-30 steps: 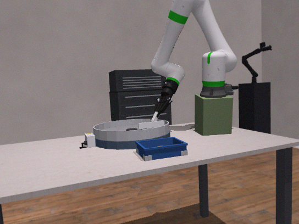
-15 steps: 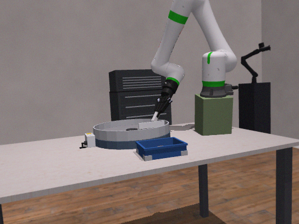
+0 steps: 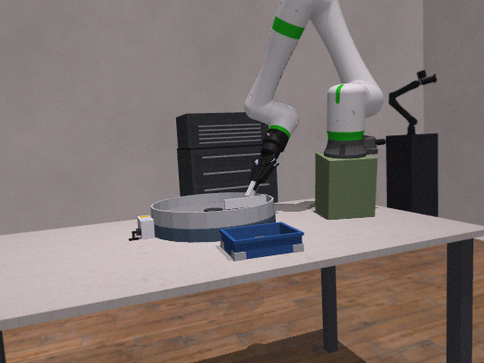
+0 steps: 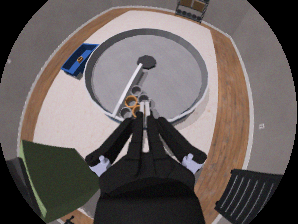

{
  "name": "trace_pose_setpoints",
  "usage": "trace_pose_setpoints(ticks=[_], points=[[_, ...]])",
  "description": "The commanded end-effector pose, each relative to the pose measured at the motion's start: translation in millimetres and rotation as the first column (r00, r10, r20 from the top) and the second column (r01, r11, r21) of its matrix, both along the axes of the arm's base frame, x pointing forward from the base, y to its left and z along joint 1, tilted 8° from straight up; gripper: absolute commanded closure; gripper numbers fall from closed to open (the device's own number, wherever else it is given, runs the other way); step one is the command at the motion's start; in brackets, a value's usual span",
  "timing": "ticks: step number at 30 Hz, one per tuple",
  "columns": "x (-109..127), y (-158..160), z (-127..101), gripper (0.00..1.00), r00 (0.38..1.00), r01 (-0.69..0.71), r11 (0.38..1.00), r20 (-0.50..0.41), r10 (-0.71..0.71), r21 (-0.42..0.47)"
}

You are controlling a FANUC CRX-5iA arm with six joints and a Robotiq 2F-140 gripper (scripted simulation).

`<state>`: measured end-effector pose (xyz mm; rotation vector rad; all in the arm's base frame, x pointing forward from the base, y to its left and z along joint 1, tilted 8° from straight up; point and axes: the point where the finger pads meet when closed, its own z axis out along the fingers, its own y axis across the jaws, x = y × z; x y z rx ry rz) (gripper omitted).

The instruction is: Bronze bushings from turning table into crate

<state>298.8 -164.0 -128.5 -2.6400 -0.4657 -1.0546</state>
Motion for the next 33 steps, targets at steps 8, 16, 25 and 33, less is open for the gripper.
trace_pose_setpoints(ticks=[8,16,25,33], points=[[0,1,0,1.00,1.000,-0.001,1.000,0.000,0.001,0.001],[-1,-2,15,1.00,1.000,-0.001,1.000,0.000,0.001,0.001],[-2,-6,47,1.00,1.000,-0.001,1.000,0.000,0.001,0.001],[-3,-9,68,1.00,1.000,-0.001,1.000,0.000,0.001,0.001]])
